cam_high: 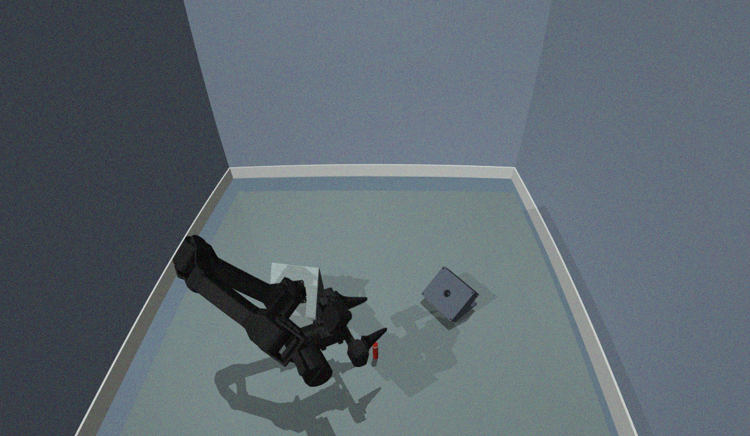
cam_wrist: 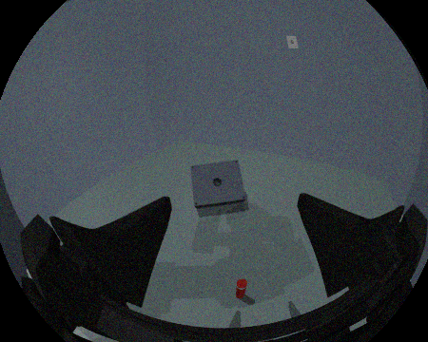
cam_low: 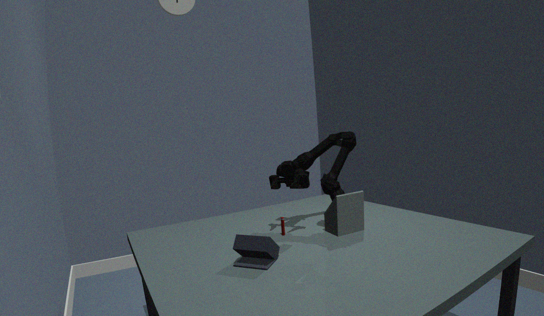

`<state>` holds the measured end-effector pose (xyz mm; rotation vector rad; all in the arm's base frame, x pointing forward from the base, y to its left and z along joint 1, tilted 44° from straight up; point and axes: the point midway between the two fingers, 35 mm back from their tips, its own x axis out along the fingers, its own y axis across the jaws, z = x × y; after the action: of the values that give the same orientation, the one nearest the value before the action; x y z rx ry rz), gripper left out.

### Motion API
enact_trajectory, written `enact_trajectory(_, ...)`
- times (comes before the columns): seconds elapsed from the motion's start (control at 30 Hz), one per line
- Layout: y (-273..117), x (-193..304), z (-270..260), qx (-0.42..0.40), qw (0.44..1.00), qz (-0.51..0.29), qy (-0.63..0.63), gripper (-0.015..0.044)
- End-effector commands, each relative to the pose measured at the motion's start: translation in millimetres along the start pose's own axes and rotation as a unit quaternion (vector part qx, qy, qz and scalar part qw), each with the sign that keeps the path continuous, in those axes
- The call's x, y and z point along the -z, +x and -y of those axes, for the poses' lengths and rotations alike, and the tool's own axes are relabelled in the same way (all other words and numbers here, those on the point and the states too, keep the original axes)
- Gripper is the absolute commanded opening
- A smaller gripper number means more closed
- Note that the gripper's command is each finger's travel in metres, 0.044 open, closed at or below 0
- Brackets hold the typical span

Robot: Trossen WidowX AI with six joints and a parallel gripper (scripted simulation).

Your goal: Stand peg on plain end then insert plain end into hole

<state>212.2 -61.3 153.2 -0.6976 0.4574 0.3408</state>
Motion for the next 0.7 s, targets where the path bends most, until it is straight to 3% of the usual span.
enact_trajectory(0.0,5,6,0,-0.019,0.999,-0.035,0.033,0.044)
enact_trajectory(0.67,27,50,-17,-0.106,0.931,-0.312,0.156,0.044)
